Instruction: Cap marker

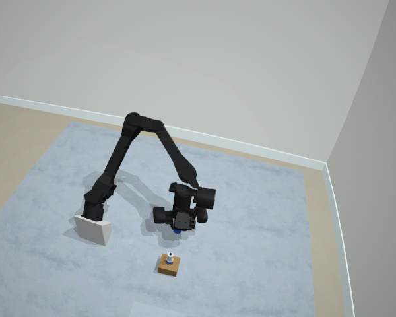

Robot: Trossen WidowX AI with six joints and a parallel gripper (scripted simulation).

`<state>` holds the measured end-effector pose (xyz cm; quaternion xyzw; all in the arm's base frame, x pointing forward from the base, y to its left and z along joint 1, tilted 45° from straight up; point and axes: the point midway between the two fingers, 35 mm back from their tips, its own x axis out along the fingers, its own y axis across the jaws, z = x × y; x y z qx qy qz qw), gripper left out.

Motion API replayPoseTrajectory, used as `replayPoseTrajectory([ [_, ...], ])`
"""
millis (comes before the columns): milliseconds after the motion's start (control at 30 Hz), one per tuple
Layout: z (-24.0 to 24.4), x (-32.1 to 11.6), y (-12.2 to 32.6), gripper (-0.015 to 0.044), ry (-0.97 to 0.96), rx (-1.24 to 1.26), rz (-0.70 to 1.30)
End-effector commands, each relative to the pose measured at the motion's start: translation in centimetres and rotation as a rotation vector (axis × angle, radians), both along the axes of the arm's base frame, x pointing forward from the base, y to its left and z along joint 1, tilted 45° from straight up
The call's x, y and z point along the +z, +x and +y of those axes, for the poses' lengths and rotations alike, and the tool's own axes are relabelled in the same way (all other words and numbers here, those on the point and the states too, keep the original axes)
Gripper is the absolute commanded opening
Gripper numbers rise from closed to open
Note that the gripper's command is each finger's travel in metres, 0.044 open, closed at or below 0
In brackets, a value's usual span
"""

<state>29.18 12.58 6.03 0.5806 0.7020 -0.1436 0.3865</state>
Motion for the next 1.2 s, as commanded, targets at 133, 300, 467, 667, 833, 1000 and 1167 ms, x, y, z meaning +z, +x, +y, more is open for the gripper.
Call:
replayPoseTrajectory([
  [133,0.1,-0.1,-0.1,0.0106,0.004,-0.003,0.004],
  [300,-0.2,0.2,0.0,0.0014,0.003,-0.003,0.004],
  [467,-1.2,1.1,0.1,0.0000,0.001,-0.003,0.004],
  [667,-2.4,2.2,0.2,0.0000,0.000,-0.003,0.004],
  [833,-3.4,3.2,0.2,0.0000,0.000,-0.003,0.004],
  [1000,-4.2,4.1,0.1,0.0000,0.001,-0.003,0.005],
  [1167,-4.7,3.9,0.4,0.0000,-0.002,-0.004,0.002],
])
